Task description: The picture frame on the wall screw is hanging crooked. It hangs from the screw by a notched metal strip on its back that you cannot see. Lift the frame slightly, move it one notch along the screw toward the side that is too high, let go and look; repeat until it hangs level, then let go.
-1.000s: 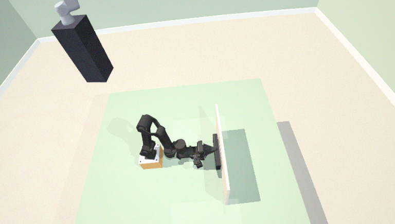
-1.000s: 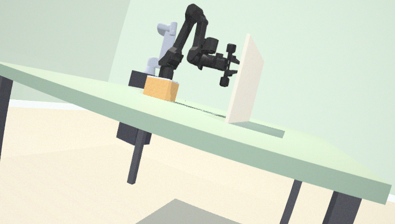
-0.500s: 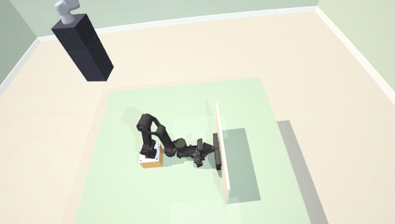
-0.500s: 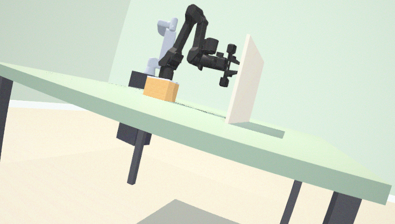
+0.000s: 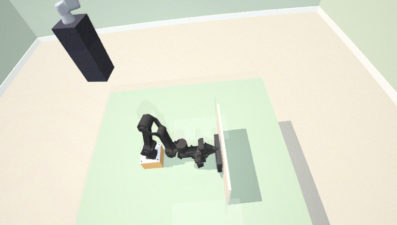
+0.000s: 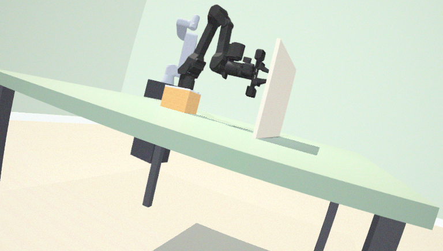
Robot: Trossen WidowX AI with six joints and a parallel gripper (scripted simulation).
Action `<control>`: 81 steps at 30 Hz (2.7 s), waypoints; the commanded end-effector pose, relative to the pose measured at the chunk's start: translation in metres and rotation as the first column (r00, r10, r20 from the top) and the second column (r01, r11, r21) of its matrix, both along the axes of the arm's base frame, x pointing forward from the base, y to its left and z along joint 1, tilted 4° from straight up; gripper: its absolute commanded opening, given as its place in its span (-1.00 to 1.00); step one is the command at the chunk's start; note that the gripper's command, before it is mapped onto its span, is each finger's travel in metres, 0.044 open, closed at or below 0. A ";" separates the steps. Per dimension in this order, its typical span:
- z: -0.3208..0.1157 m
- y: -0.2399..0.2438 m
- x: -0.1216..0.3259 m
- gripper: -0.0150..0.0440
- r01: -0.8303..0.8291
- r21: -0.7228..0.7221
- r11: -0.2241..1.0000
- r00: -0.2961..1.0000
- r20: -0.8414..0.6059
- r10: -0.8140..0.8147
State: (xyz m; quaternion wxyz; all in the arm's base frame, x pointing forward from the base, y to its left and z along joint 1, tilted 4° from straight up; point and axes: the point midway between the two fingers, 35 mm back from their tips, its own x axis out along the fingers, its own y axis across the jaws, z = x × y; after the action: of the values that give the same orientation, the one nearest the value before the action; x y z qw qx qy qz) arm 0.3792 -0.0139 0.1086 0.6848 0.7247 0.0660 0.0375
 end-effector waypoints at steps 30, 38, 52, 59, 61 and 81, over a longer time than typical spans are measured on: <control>-0.001 -0.011 -0.054 0.39 0.028 0.256 0.966 0.998 -0.057 -0.014; 0.027 -0.033 -0.082 0.39 0.028 0.260 0.965 0.998 -0.064 -0.012; 0.050 -0.041 -0.147 0.39 0.028 0.269 0.963 0.998 -0.067 -0.010; 0.048 -0.033 -0.175 0.39 0.026 0.274 0.961 0.998 -0.062 -0.010; 0.046 -0.030 -0.182 0.39 0.025 0.285 0.958 0.998 -0.061 -0.007; 0.044 -0.028 -0.184 0.39 0.030 0.292 0.956 0.998 -0.062 -0.012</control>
State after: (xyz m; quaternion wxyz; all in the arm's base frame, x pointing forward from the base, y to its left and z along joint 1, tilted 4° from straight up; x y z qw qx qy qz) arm 0.1956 -0.0432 0.1534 0.5699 0.8185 0.0702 0.0170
